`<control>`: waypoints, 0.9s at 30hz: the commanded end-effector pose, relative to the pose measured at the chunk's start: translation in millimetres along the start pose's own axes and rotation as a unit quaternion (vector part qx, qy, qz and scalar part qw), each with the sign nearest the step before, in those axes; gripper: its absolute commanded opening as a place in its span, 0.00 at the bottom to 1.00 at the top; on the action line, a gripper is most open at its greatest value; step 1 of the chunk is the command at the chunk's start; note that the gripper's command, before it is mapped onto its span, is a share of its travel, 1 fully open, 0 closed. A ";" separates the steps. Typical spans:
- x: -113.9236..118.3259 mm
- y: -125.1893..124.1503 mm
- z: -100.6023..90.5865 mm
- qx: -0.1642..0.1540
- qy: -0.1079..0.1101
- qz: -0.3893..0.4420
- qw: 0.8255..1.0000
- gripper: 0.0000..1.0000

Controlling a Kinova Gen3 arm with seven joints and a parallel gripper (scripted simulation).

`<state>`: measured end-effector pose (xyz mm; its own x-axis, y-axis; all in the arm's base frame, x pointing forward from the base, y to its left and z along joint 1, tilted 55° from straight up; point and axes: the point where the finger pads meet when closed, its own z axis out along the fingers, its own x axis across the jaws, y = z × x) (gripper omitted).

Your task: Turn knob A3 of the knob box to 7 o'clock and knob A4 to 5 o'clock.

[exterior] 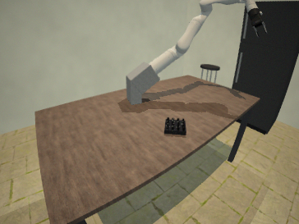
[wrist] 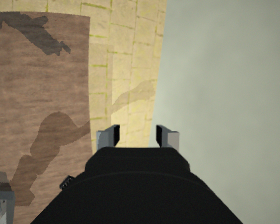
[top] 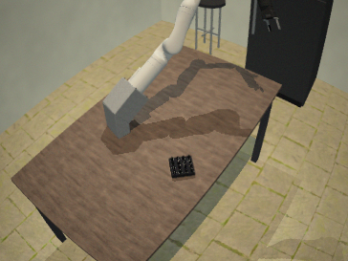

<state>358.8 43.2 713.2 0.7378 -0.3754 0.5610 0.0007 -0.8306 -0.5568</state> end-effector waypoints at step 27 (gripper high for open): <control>31.2 65.3 -6.2 0.005 0.022 0.107 0.994 1.00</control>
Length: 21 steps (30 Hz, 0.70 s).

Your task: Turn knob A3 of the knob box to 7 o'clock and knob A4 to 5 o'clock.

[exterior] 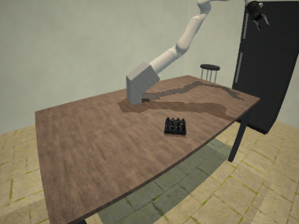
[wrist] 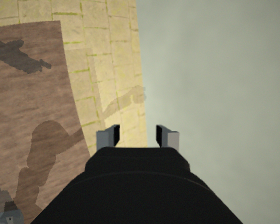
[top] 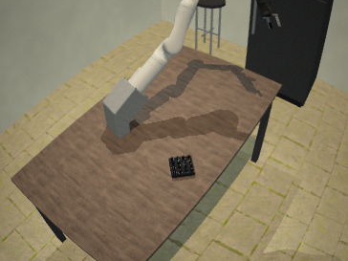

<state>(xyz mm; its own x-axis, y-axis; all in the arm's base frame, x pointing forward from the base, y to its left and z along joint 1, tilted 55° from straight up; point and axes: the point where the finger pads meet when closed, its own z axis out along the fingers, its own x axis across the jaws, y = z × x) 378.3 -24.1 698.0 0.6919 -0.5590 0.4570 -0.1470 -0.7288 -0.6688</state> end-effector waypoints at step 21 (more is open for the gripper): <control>30.0 49.9 3.0 0.004 0.010 0.085 0.996 1.00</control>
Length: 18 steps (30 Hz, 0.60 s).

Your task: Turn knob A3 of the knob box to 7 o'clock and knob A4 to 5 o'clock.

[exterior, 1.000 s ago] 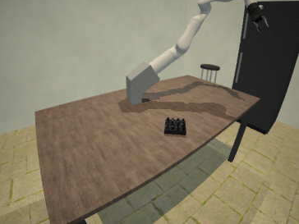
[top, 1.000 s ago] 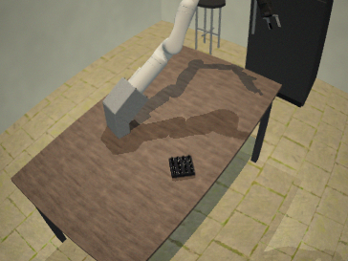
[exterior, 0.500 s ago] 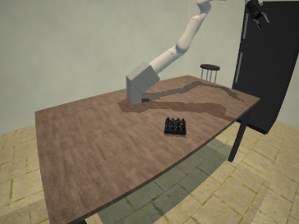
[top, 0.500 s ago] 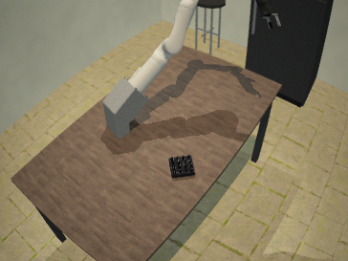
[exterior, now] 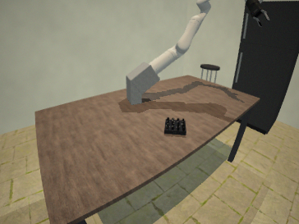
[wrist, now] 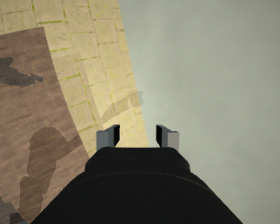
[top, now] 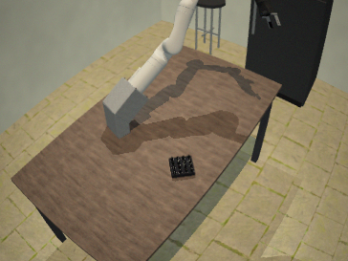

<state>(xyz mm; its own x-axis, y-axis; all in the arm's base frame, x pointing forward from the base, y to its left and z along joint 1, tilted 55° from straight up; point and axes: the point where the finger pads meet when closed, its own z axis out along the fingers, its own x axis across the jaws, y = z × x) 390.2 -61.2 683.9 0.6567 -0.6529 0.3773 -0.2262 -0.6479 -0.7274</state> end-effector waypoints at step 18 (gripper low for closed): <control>30.8 46.9 7.3 0.001 0.006 0.078 0.997 1.00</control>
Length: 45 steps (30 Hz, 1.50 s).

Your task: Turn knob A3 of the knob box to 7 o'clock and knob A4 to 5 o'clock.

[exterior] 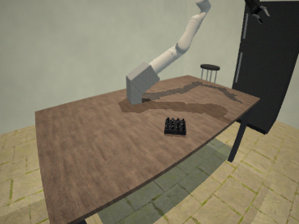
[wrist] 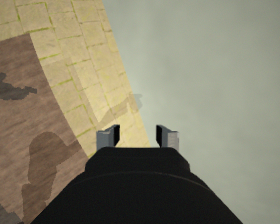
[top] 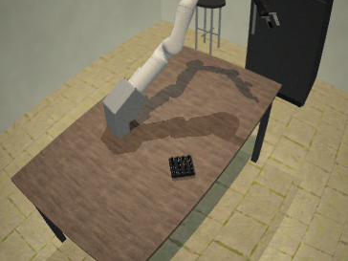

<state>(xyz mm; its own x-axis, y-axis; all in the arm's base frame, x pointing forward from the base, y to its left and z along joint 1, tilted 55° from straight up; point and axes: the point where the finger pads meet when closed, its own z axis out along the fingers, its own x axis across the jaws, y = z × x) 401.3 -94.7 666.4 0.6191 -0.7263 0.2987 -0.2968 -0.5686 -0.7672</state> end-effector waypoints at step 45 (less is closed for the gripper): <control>52.6 80.0 24.7 -0.001 0.002 0.135 0.991 1.00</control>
<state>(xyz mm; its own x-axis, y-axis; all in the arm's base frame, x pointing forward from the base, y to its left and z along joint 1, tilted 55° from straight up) 426.6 -168.9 609.6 0.5069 -0.8566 0.0963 -0.4537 -0.3601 -0.8152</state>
